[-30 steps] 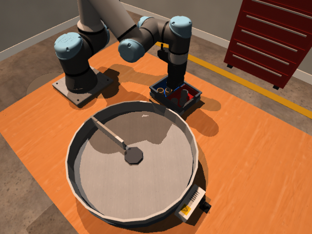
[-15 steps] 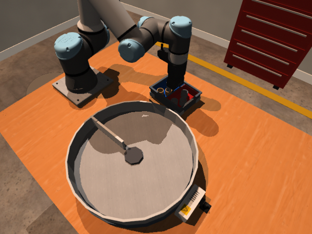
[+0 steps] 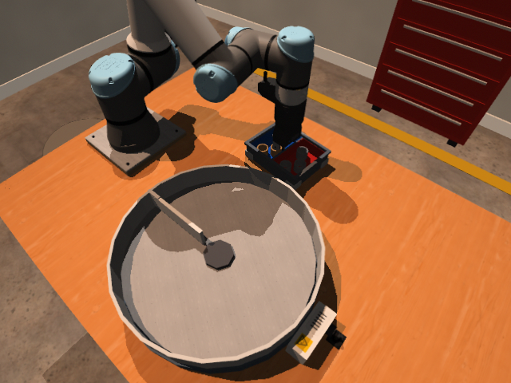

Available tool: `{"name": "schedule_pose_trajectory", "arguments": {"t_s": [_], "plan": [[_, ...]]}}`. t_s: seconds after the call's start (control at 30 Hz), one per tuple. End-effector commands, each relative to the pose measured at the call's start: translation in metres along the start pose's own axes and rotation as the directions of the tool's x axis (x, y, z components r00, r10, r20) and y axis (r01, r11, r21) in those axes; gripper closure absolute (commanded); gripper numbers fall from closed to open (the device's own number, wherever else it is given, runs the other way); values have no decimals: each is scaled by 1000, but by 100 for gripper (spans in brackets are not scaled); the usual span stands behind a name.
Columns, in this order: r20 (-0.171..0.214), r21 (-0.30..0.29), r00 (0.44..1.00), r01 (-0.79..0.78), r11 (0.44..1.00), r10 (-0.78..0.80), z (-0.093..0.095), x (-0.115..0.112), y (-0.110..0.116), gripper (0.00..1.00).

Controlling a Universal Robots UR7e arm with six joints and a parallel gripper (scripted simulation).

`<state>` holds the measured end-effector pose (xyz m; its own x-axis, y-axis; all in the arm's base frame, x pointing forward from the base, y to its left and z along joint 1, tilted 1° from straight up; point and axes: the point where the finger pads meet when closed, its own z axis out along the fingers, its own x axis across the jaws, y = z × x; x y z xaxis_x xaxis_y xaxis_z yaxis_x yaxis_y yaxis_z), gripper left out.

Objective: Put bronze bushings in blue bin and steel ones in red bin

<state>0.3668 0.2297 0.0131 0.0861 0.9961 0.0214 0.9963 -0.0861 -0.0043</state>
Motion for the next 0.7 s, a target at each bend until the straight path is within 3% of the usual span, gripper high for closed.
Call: {"name": "schedule_pose_trajectory", "arguments": {"t_s": [0.0,0.67], "plan": [[-1,-1,1000,0,1000,0,0,0,0,58],[-1,-1,1000,0,1000,0,-3,0,0,58]]}}
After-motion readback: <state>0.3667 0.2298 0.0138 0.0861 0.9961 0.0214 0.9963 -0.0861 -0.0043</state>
